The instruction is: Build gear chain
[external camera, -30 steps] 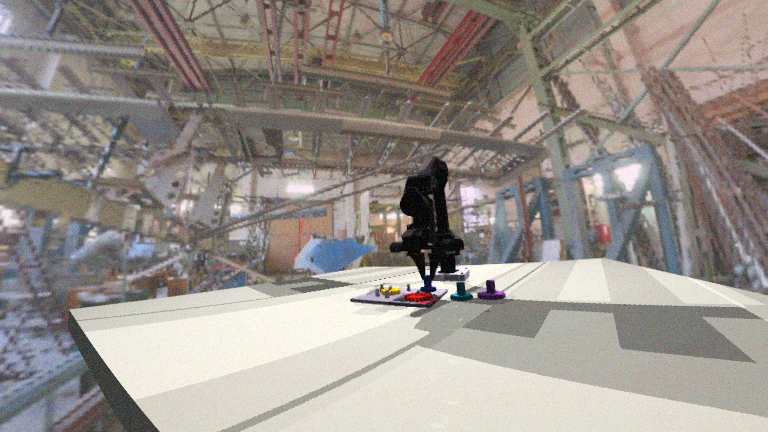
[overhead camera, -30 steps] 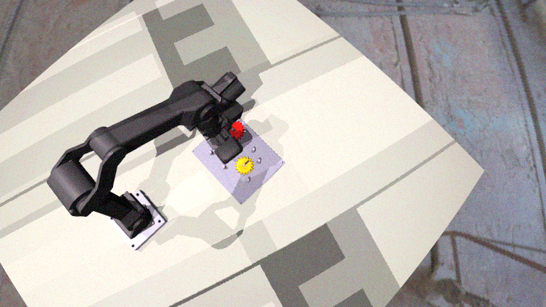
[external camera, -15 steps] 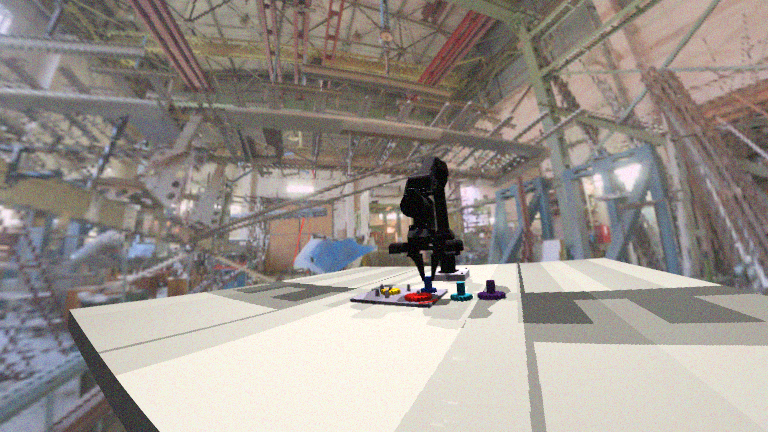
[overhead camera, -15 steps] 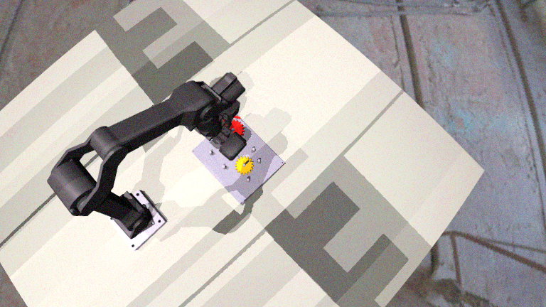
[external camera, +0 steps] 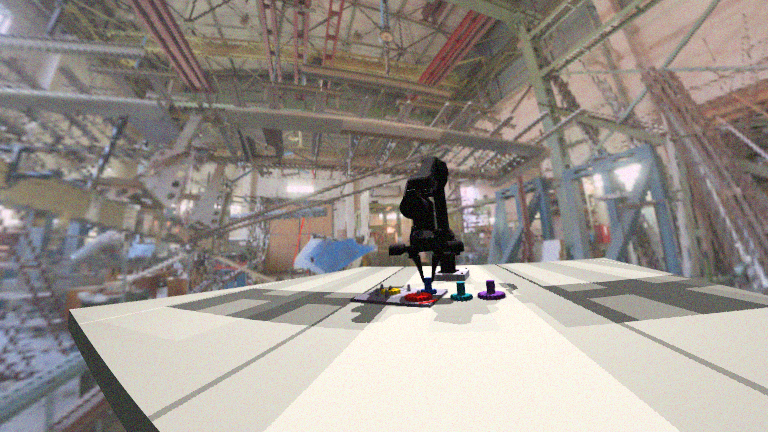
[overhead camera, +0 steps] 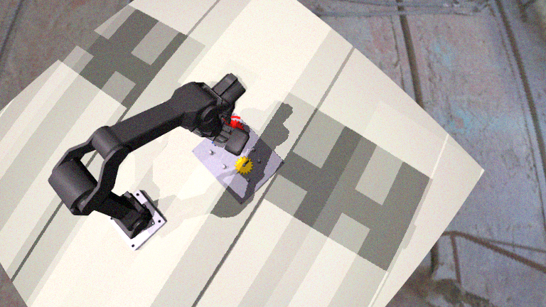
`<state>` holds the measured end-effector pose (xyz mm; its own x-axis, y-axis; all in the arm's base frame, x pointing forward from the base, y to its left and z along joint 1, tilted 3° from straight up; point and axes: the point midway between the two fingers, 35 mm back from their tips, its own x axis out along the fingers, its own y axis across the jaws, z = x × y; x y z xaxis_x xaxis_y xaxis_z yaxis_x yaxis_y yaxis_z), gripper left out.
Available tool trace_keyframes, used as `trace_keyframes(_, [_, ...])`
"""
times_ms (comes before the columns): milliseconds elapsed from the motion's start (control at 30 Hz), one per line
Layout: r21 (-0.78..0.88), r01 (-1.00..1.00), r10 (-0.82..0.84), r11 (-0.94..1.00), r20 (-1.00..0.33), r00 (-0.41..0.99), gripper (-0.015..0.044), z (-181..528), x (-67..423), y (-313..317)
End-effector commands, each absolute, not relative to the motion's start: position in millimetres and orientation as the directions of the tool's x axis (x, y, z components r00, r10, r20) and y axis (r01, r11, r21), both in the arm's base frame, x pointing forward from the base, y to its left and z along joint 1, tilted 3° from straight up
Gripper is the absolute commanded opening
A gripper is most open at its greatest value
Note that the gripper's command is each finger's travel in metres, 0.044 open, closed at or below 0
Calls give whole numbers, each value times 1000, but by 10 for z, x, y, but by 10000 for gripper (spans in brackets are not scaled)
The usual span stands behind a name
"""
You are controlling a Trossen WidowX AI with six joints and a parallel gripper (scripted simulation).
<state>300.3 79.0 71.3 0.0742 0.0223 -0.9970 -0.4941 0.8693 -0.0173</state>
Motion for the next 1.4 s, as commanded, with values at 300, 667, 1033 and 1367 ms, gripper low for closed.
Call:
trace_keyframes(300, [6,-219,23,976,-997,75,0,688,2996,799])
trace_keyframes(667, [18,-67,23,998,-997,75,0,687,3006,796])
trace_keyframes(1033, [6,-224,23,975,-997,75,140,710,3004,798])
trace_keyframes(1367, [0,-298,23,955,-997,75,140,1166,2973,787])
